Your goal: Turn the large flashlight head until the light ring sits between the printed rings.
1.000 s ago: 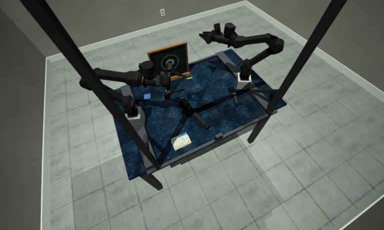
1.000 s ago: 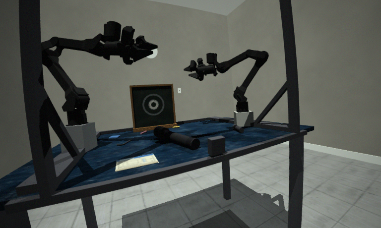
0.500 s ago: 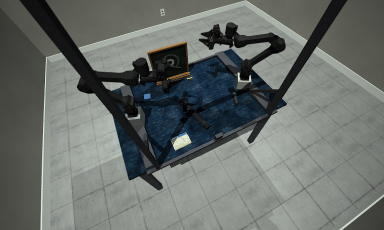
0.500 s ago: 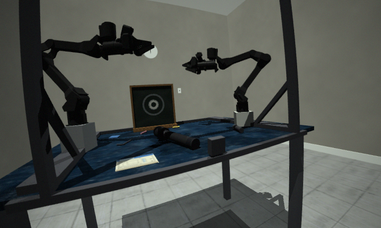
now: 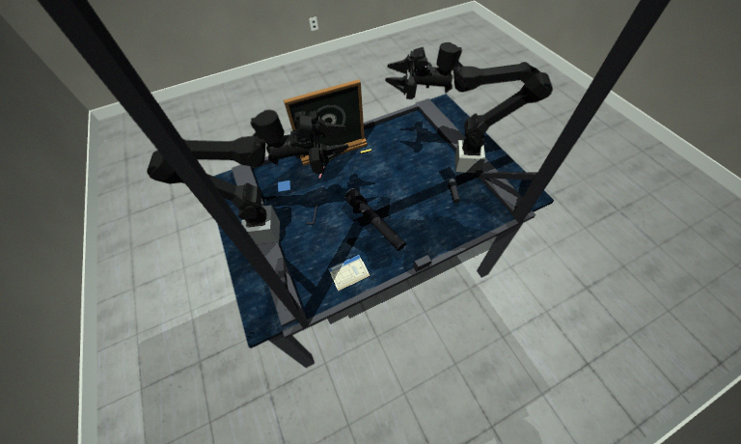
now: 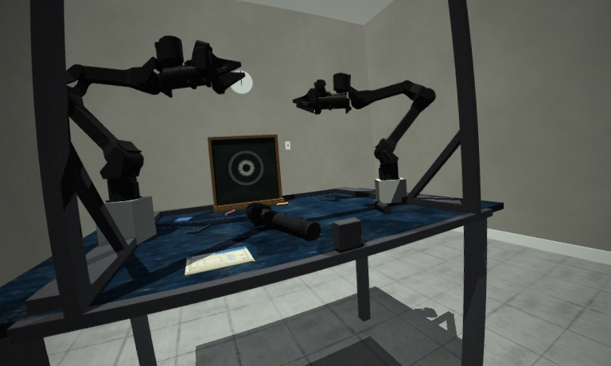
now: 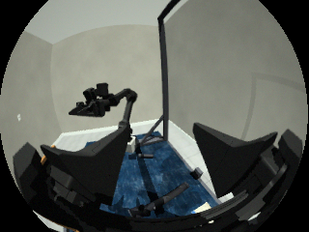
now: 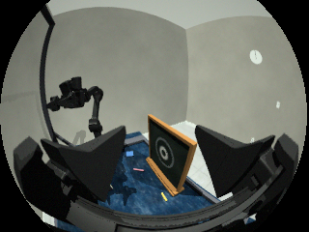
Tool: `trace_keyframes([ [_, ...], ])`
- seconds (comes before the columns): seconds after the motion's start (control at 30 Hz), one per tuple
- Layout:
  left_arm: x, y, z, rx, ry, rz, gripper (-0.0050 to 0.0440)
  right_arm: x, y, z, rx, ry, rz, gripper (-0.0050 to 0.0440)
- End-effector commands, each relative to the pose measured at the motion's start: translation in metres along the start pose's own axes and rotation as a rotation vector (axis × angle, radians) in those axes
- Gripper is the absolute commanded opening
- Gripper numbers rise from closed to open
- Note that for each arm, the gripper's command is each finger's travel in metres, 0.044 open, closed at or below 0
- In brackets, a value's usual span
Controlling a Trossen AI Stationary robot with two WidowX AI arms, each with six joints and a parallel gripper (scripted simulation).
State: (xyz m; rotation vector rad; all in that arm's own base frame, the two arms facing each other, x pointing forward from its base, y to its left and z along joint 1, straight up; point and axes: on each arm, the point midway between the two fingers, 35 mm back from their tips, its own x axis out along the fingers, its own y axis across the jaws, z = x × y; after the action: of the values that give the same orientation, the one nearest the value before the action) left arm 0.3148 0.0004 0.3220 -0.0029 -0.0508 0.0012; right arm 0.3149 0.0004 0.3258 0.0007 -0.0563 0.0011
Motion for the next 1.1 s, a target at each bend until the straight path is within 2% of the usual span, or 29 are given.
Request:
trace_keyframes([
  [0.0, 0.000, 0.000, 0.006, 0.013, -0.012, 0.002, 0.0337, -0.001, -0.001, 0.009, 0.007, -0.025, 0.000, 0.0374],
  [0.4, 0.000, 0.000, 0.008, 0.010, -0.015, 0.001, 0.0337, 0.000, 0.000, 0.006, 0.004, -0.016, 0.001, 0.0374],
  [0.57, 0.027, -0.004, -0.005, 0.084, 0.112, -0.013, 0.0337, 0.000, 0.000, 0.006, 0.004, -0.016, 0.001, 0.0374],
  [0.8, 0.062, -0.011, -0.039, 0.210, 0.331, -0.061, 0.0337, 0.000, 0.000, 0.006, 0.004, -0.016, 0.001, 0.0374],
  [0.87, 0.062, -0.011, -0.039, 0.210, 0.331, -0.061, 0.0337, 0.000, 0.000, 0.006, 0.004, -0.016, 0.001, 0.0374],
  [1.07, 0.086, -0.017, -0.070, 0.305, 0.497, -0.117, 0.0337, 0.000, 0.000, 0.006, 0.004, -0.016, 0.001, 0.0374],
])
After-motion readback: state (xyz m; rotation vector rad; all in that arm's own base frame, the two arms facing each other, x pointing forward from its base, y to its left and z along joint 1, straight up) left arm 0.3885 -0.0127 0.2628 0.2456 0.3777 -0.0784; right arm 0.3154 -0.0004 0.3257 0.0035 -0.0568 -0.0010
